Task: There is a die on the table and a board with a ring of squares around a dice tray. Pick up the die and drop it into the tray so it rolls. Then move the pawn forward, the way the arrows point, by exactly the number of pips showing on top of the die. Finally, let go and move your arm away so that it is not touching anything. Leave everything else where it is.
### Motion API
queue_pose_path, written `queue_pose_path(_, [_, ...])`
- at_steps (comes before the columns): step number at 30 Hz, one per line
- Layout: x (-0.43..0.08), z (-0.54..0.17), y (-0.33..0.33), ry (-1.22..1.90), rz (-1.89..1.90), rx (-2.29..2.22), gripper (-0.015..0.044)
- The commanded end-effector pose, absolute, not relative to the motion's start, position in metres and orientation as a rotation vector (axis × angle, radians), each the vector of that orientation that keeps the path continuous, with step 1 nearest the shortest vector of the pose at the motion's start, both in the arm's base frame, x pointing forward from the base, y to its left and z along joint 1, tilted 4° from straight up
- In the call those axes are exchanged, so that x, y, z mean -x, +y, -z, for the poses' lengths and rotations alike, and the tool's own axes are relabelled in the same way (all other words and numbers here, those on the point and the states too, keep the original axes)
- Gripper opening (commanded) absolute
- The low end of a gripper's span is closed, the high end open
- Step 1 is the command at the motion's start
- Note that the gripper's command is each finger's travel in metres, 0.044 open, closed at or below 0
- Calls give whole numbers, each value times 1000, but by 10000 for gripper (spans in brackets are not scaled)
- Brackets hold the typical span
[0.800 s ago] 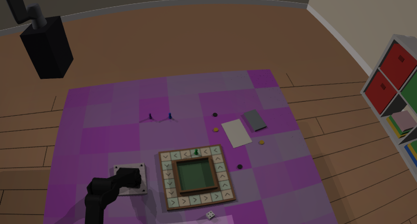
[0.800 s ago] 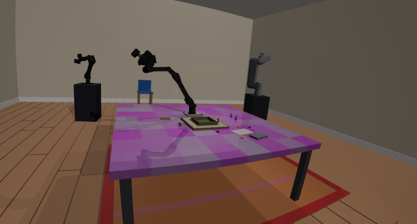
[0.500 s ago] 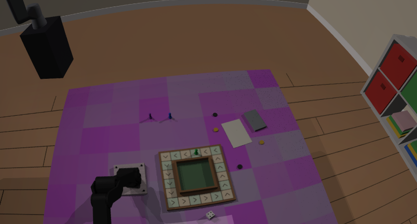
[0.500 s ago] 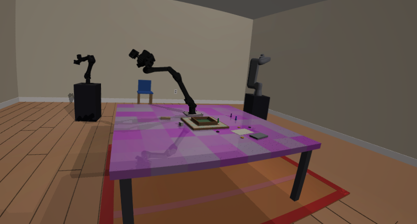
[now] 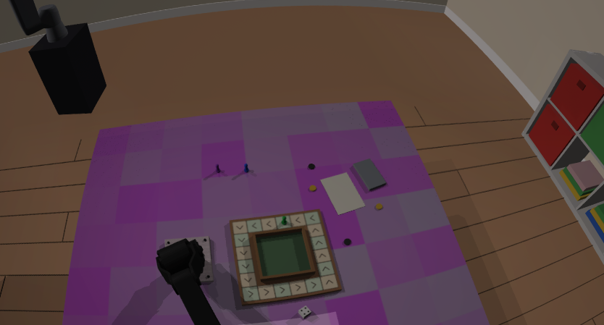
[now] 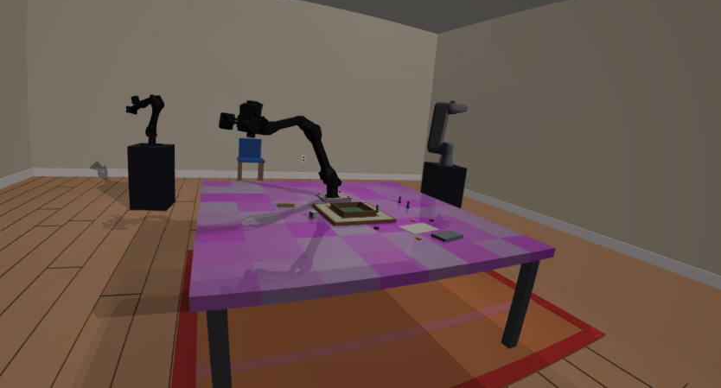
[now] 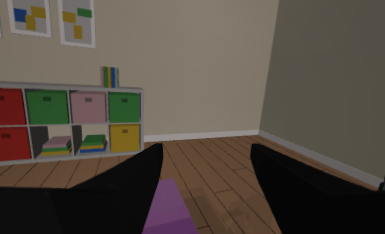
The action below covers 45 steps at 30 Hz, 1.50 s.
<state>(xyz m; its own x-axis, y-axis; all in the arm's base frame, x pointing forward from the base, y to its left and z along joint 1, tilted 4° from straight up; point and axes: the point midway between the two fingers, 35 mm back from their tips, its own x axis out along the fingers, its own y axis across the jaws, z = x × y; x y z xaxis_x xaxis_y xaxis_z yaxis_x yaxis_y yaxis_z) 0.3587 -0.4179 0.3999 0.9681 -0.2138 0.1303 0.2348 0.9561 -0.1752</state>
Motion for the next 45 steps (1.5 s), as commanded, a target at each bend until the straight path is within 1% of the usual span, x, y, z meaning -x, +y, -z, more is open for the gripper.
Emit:
queue_pose_path(1, [-391, -354, -402, 38, 254, 131, 275])
queue_pose_path(7, [-426, -270, -352, 357, 237, 102, 275])
queue_pose_path(13, [-428, -189, -281, 733, 130, 163, 275])
queue_pose_path(18, [-402, -134, -217, 1062, -37, 280, 275])
queue_pose_path(25, [-332, -92, -141, 1494, -380, 523, 275])
queue_pose_path(26, [-326, -91, -137, 1523, -409, 543, 275])
queue_pose_path(34, [-327, -91, -140, 1532, -419, 550, 275])
queue_pose_path(45, [-327, -72, -141, 1532, -419, 550, 275])
